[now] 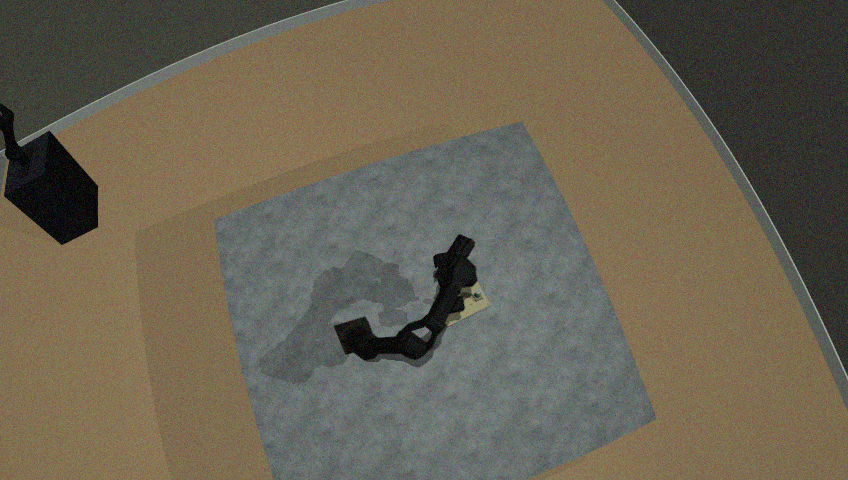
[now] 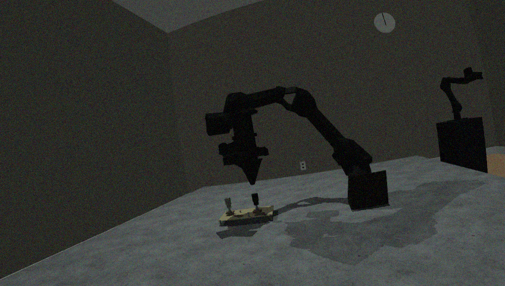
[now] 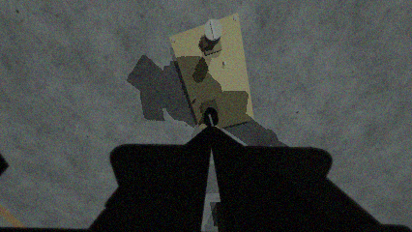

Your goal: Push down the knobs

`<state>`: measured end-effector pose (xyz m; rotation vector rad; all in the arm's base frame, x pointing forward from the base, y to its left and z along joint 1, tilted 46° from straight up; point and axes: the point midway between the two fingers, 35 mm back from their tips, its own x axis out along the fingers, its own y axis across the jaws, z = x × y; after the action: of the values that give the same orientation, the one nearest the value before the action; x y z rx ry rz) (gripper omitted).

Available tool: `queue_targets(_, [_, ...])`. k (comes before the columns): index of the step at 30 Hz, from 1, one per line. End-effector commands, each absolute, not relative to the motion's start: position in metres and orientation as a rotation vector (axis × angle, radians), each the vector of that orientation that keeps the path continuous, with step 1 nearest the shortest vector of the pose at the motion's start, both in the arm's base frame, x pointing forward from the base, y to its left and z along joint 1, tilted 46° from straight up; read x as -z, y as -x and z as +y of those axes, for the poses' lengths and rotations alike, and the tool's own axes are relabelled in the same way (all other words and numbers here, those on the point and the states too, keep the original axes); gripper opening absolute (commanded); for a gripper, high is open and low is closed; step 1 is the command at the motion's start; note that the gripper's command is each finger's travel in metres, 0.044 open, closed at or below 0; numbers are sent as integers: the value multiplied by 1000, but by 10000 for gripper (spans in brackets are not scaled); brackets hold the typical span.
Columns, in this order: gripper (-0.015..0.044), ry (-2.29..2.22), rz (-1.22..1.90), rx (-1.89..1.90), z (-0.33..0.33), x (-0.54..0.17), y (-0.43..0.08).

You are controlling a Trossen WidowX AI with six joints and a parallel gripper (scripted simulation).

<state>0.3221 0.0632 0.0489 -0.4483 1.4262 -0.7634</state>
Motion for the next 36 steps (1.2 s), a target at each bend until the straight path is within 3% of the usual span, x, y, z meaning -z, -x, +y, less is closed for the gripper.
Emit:
queue_targets(1, [0, 455, 1427, 764, 60, -46, -322])
queue_targets(36, [0, 455, 1427, 764, 45, -31, -321])
